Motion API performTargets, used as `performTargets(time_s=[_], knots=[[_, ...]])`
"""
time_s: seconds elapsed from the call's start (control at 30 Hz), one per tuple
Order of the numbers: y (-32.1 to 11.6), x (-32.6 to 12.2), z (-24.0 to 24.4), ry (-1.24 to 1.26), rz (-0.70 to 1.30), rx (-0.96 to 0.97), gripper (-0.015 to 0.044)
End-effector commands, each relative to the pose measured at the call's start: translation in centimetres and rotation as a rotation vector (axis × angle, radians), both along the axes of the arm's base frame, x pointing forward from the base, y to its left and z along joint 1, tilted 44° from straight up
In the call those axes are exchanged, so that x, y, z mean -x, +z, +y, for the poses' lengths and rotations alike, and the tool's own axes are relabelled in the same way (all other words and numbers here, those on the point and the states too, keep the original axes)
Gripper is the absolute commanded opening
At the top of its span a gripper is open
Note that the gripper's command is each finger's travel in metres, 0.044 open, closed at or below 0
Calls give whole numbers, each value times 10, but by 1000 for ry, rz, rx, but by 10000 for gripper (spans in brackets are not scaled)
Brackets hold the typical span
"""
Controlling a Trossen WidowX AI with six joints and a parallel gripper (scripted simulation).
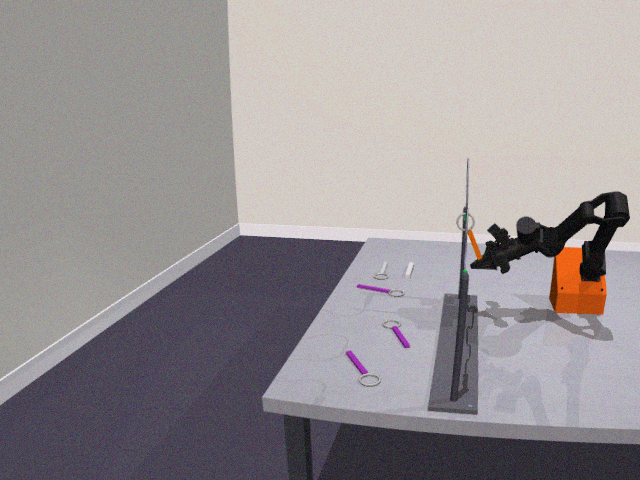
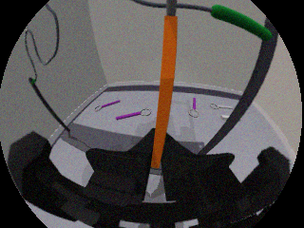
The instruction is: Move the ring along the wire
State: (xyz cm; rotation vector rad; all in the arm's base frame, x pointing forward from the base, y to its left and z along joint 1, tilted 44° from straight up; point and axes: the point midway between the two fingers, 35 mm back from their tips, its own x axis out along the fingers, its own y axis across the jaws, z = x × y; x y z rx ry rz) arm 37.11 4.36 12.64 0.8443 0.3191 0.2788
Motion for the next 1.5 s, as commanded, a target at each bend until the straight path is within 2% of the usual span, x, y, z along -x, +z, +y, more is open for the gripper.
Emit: performTargets(time_s=[0.0,1.47], knots=[[-10,1,-4,3,16,28,-150],[-44,2,-39,0,15,71,-150]])
